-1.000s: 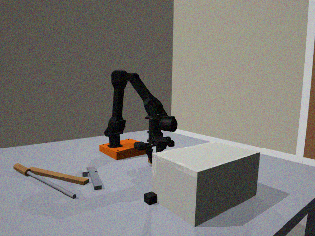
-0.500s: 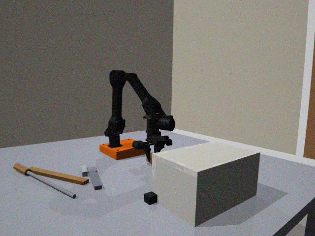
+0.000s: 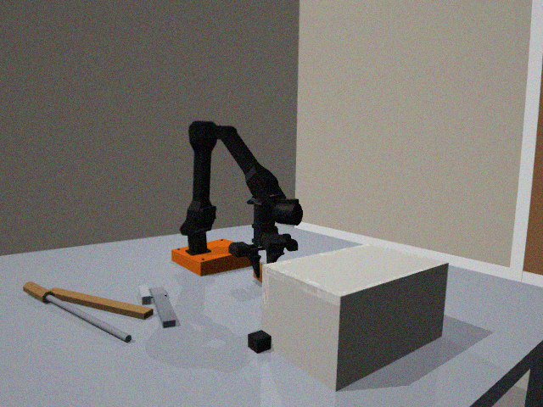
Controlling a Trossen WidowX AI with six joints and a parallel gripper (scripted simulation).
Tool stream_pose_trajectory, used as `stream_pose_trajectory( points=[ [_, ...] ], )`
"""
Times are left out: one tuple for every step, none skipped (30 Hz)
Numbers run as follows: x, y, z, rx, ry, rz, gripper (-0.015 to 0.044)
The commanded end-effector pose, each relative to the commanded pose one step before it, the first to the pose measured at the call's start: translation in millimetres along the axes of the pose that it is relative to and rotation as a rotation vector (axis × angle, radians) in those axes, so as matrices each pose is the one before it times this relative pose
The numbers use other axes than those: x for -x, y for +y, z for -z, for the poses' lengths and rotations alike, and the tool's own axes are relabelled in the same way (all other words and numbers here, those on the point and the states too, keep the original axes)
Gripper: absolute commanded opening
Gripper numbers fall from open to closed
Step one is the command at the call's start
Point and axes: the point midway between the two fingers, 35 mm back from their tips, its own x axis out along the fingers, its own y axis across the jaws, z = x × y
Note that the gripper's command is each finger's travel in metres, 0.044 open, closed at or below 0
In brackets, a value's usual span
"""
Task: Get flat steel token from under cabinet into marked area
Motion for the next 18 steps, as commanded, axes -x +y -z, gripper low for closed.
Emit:
stream_pose_trajectory(
  points=[
    [1.41, 3.33, -0.27, -0.0295, 0.00043, -0.001, 0.0],
    [0.13, 1.04, 0.23, -0.0028, 0.00022, -0.00008, 0.0],
    [0.11, 1.06, 0.23, -0.0022, 0.00018, -0.00009, 0.0],
    [0.11, 1.05, 0.24, -0.0023, 0.00019, -0.00008, 0.0],
    [0.12, 1.09, 0.26, -0.0024, 0.0002, -0.00008, 0.0],
    [0.11, 1.08, 0.27, -0.0023, 0.00019, -0.00008, 0.0],
    [0.1, 1.05, 0.26, -0.002, 0.00017, -0.00008, 0.0],
    [0.09, 1.09, 0.26, -0.0019, 0.00016, -0.00008, 0.0],
    [0.08, 1.1, 0.26, -0.0017, 0.00015, -0.00009, 0.0],
    [0.08, 1.09, 0.26, -0.0016, 0.00014, -0.00009, 0.0],
    [0.07, 1.07, 0.26, -0.0015, 0.00013, -0.00008, 0.0],
    [0.07, 1.06, 0.26, -0.0014, 0.00013, -0.00008, 0.0],
    [0.07, 1.11, 0.28, -0.0014, 0.00013, -0.00009, 0.0],
    [0.07, 1.1, 0.28, -0.0013, 0.00012, -0.00009, 0.0],
    [0.06, 1.09, 0.27, -0.0012, 0.00012, -0.00009, 0.0],
    [0.06, 1.07, 0.27, -0.0012, 0.00011, -0.00008, 0.0],
    [0.06, 1.11, 0.29, -0.0012, 0.00012, -0.00008, 0.0],
    [0.06, 1.12, 0.29, -0.0011, 0.00011, -0.00009, 0.0]
  ],
)
